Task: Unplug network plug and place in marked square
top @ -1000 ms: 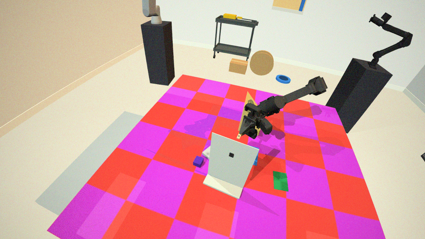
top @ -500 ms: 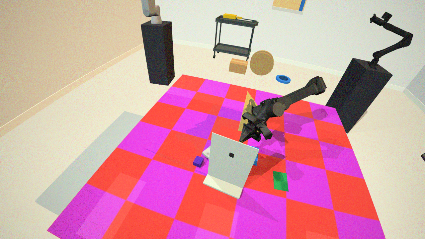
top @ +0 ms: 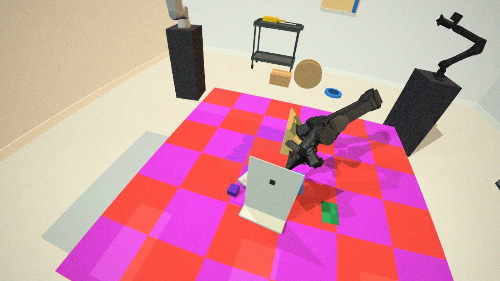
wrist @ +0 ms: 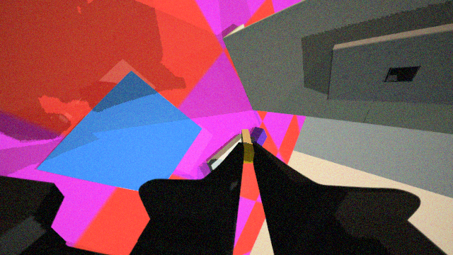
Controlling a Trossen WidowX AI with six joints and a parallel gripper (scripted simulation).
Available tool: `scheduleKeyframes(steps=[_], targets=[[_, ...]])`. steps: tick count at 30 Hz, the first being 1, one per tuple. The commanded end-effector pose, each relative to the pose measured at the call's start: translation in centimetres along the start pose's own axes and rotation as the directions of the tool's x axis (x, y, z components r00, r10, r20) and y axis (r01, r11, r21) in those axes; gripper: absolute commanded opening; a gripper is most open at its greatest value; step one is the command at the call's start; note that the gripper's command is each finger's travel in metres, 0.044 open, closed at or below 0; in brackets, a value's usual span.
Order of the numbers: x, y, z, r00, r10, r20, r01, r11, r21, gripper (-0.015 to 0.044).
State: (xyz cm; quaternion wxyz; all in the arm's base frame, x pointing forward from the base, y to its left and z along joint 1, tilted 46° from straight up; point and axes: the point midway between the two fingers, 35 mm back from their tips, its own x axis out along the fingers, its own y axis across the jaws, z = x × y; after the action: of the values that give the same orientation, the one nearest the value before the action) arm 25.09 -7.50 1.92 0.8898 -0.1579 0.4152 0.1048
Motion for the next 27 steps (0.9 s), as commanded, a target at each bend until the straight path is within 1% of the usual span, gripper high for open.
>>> scheduleKeyframes(steps=[1, 13, 27], targets=[[-0.3, 1.4, 0.1, 0.997, 0.067, -0.033, -0.066, 0.998, 0.021, 0.0], [-1.8, 5.4, -0.6, 0.961, 0.238, -0.141, -0.23, 0.971, 0.071, 0.0], [-1.0, 6.1, -0.6, 0.96, 0.241, -0.144, -0.232, 0.97, 0.071, 0.0]])
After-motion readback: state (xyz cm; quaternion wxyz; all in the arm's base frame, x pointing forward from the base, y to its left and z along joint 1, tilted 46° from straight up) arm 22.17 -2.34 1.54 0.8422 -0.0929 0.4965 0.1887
